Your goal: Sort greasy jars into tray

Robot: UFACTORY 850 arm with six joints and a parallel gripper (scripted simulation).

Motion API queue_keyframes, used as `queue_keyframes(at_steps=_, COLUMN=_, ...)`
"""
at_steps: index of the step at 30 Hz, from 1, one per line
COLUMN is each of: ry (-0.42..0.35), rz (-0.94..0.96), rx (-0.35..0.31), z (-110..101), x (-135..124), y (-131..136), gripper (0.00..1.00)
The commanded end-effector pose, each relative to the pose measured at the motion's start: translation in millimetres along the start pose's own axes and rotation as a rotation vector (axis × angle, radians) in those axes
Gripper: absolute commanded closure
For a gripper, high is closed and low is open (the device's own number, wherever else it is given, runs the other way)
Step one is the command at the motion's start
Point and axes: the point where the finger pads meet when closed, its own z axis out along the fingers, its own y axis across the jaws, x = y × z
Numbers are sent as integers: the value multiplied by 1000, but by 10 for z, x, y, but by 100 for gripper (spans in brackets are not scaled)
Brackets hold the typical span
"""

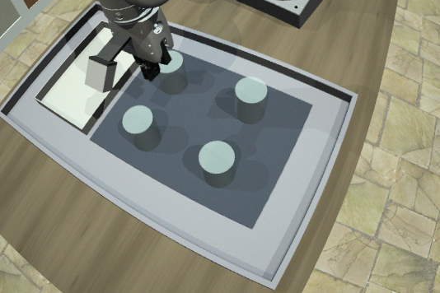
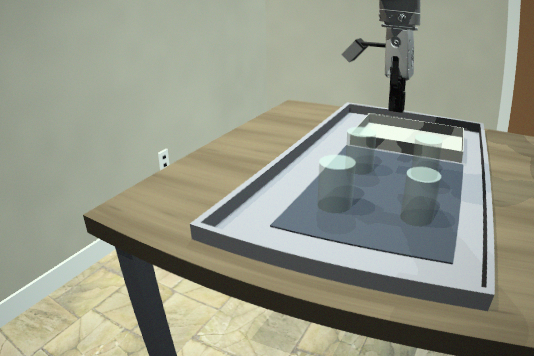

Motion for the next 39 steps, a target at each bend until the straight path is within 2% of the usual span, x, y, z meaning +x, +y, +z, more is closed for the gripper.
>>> queue_keyframes(at_steps=1, ry=-5, rz=0, rx=-13, z=-35, x=20, y=-308, gripper=100)
queue_keyframes(at_steps=12, ry=-5, rz=0, rx=-13, z=-22, x=57, y=-1221, gripper=100)
queue_keyframes(at_steps=14, ry=-5, rz=0, rx=-13, z=-22, x=57, y=-1221, gripper=100)
queue_keyframes(at_steps=20, ry=-5, rz=0, rx=-13, z=-16, x=78, y=-1718, gripper=100)
queue_keyframes(at_steps=24, ry=-5, rz=0, rx=-13, z=-16, x=78, y=-1718, gripper=100)
queue_keyframes(at_steps=29, ry=-5, rz=0, rx=-13, z=223, x=76, y=-1715, gripper=100)
queue_keyframes(at_steps=31, ry=-5, rz=0, rx=-13, z=223, x=76, y=-1715, gripper=100)
queue_keyframes(at_steps=39, ry=-5, rz=0, rx=-13, z=605, x=75, y=-1710, gripper=100)
